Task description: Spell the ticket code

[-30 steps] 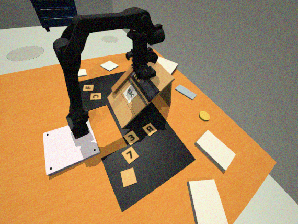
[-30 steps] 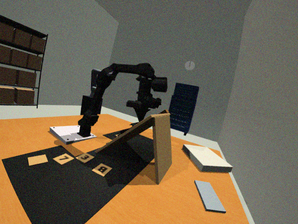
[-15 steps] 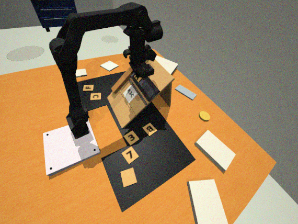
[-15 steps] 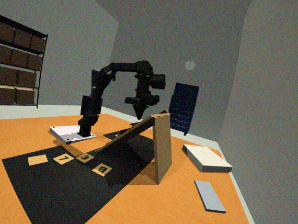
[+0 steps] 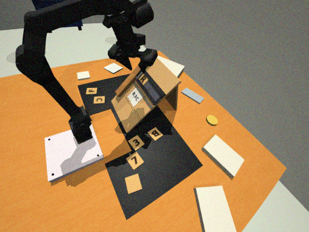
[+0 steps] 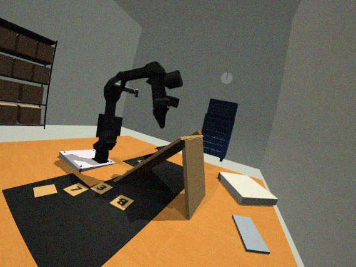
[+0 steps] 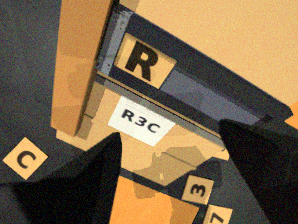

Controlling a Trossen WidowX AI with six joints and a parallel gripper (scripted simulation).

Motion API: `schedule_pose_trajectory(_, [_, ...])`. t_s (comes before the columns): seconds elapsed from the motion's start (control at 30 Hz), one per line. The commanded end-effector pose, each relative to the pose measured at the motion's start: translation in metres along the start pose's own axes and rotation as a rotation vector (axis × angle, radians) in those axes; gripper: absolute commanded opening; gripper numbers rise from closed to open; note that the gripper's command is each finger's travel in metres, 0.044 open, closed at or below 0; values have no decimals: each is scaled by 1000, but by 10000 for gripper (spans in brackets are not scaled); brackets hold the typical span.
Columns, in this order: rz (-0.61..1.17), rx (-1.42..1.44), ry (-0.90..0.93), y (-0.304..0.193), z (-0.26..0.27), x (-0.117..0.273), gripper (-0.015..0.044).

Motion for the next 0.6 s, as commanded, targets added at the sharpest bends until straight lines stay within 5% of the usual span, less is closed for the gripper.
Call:
schedule_pose_trajectory(0.0, [-144, 721, -243, -37, 40, 52, 420])
schedule_pose_trajectory(0.23, [-149, 1074, -413, -58, 62, 72, 440])
schedule_pose_trajectory(0.57, [-147, 1090, -421, -59, 63, 73, 440])
Point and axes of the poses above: the point midway between the two fingers, 35 mm back from their tips, its own x axis back along the fingers, its own z axis across the jaws, y = z × x, the point moved 7 cm from there along x, back along the fingers, and after that the axes turned 15 degrees about x, right-handed, at the moved point
